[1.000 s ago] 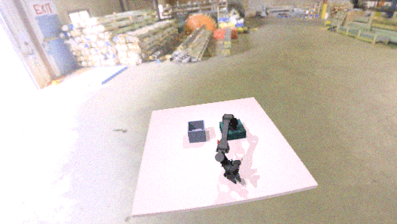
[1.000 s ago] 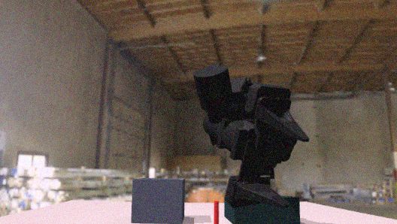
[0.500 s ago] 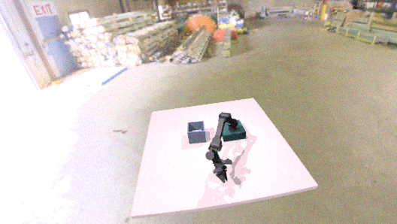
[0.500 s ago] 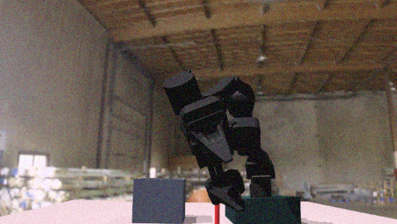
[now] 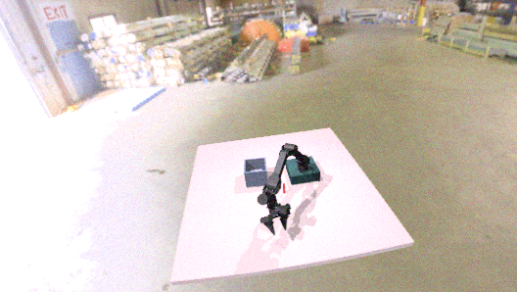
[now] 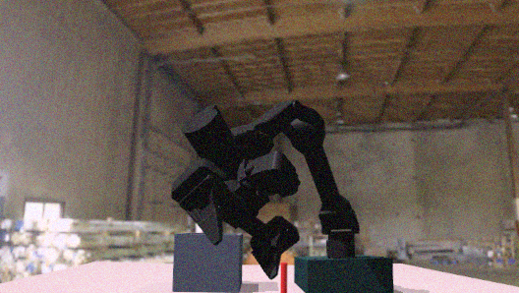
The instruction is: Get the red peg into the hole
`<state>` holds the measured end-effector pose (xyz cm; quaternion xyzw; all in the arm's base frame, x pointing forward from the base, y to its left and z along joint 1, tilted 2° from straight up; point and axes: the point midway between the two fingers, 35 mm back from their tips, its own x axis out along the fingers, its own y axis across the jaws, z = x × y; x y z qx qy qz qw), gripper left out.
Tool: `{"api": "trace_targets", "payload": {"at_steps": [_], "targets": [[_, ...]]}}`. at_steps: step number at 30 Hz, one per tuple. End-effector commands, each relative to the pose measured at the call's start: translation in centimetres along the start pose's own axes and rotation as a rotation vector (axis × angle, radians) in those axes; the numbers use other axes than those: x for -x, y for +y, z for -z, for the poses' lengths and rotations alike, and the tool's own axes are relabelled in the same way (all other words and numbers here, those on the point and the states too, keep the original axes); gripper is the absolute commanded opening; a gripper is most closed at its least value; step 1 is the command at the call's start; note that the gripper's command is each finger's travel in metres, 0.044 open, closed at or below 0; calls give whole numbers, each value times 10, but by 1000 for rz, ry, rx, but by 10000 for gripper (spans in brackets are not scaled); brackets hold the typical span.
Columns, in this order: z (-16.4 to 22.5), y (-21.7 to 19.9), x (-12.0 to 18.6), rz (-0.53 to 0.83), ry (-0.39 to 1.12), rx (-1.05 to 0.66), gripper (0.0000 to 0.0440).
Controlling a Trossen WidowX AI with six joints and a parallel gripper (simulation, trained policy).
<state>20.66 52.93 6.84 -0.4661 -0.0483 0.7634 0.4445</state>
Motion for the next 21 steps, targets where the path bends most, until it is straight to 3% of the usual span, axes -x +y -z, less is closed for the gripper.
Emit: {"api": "trace_targets", "payload": {"at_steps": [1,21], "targets": [[15,2,7,-1,38,-99,440],[93,15,61,68,241,-763,440]]}}
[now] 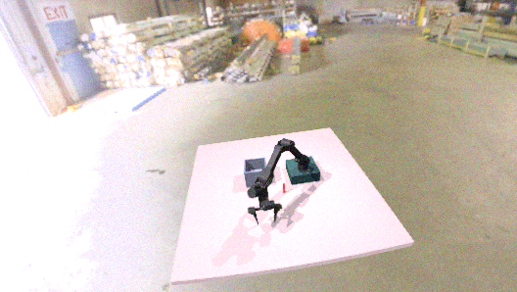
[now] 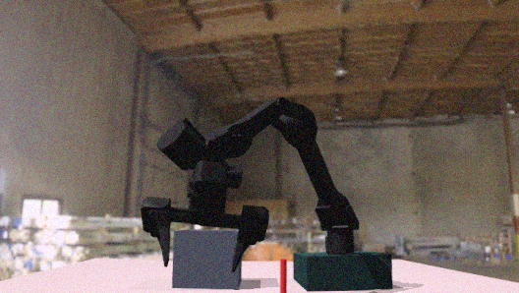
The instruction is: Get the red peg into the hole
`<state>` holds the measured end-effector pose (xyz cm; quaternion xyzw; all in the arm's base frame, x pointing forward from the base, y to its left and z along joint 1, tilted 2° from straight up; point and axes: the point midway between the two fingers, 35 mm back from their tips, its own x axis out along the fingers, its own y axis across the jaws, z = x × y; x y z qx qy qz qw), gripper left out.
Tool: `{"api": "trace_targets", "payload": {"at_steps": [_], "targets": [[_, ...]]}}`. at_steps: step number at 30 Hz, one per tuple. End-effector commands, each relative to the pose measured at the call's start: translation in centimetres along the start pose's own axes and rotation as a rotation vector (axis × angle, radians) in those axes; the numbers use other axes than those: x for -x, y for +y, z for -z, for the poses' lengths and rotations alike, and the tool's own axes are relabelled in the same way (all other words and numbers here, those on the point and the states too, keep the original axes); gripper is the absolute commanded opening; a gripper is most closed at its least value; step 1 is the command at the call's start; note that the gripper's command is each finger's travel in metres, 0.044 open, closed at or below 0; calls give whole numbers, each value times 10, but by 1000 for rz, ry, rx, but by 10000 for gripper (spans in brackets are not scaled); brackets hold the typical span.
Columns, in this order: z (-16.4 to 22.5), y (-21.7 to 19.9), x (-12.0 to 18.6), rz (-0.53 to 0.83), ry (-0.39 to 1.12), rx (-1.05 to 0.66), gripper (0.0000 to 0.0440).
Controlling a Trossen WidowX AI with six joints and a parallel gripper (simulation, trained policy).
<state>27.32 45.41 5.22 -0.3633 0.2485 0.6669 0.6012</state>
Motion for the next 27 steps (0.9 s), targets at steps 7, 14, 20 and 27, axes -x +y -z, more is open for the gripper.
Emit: {"api": "trace_targets", "payload": {"at_steps": [7,14,20,27], "targets": [[34,-12,18,46,78,-302,440],[57,-19,32,87,126,-537,440],[76,-21,45,125,161,-740,440],[97,-18,59,169,197,-978,440]]}}
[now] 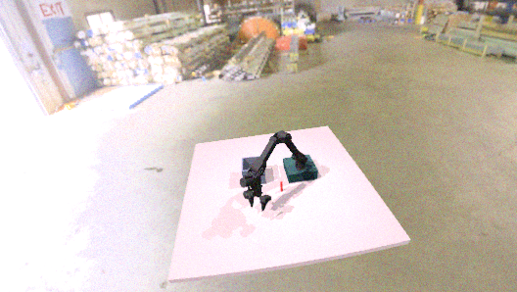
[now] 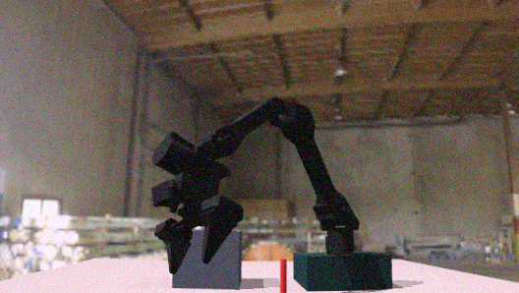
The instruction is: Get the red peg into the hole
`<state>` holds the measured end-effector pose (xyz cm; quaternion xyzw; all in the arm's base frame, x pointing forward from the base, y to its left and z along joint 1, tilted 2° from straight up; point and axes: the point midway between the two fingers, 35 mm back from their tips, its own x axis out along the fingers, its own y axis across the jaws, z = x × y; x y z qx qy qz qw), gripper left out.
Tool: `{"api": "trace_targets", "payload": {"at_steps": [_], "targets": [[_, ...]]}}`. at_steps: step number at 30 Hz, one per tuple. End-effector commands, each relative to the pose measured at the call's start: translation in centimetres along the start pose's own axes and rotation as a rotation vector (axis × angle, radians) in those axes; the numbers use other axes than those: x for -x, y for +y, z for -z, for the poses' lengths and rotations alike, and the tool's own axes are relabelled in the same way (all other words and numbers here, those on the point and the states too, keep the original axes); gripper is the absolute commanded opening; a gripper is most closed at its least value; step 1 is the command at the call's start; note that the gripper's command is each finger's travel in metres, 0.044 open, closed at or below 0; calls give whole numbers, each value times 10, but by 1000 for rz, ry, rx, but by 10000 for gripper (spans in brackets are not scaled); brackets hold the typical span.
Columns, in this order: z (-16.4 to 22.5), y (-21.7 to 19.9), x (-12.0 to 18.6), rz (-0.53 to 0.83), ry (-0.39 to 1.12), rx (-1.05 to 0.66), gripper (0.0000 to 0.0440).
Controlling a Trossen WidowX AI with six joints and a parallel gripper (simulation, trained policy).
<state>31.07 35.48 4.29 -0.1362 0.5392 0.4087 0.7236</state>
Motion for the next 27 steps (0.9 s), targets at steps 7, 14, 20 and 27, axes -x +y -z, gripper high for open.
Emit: {"api": "trace_targets", "payload": {"at_steps": [7,14,20,27], "targets": [[25,-19,11,55,47,-305,440],[45,-28,22,98,77,-543,440],[65,-33,33,142,101,-746,440],[91,-35,50,204,125,-981,440]]}}
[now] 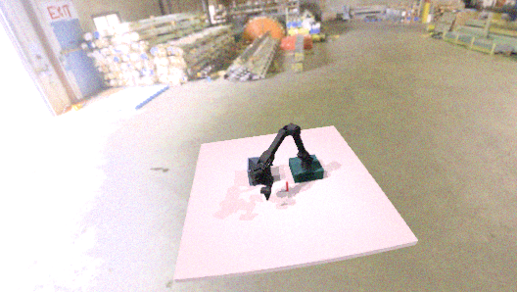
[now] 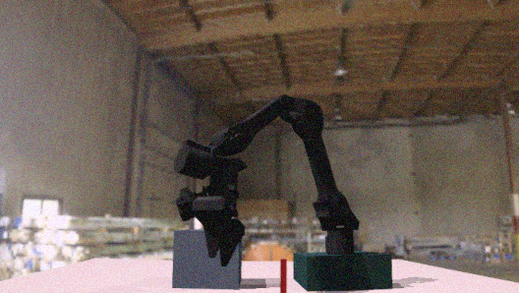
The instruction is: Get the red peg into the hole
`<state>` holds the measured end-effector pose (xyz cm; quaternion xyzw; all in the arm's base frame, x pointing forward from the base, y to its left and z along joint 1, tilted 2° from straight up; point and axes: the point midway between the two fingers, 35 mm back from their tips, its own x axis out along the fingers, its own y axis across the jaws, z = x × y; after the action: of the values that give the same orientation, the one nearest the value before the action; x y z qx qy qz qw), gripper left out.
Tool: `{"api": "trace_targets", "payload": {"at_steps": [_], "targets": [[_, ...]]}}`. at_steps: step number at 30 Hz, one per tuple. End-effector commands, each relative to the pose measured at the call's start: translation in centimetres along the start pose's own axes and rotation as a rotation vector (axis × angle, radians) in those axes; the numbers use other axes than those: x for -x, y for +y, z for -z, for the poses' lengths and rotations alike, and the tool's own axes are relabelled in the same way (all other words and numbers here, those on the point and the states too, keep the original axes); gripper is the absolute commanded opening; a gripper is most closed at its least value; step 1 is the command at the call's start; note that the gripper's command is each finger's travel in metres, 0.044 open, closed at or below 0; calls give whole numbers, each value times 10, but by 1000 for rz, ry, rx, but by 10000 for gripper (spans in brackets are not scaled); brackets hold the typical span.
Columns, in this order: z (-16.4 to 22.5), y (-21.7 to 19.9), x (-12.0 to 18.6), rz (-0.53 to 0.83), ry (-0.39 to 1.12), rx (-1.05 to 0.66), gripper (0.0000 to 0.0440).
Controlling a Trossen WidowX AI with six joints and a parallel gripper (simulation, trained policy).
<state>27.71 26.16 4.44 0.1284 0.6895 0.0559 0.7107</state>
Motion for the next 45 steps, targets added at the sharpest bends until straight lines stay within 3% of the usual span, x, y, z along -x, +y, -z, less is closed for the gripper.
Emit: {"api": "trace_targets", "payload": {"at_steps": [1,23,35,45], "targets": [[7,-13,5,32,6,-99,440],[87,-97,55,257,14,-775,440],[117,-124,60,359,1,-928,440],[121,-138,35,398,-26,-991,436]]}}
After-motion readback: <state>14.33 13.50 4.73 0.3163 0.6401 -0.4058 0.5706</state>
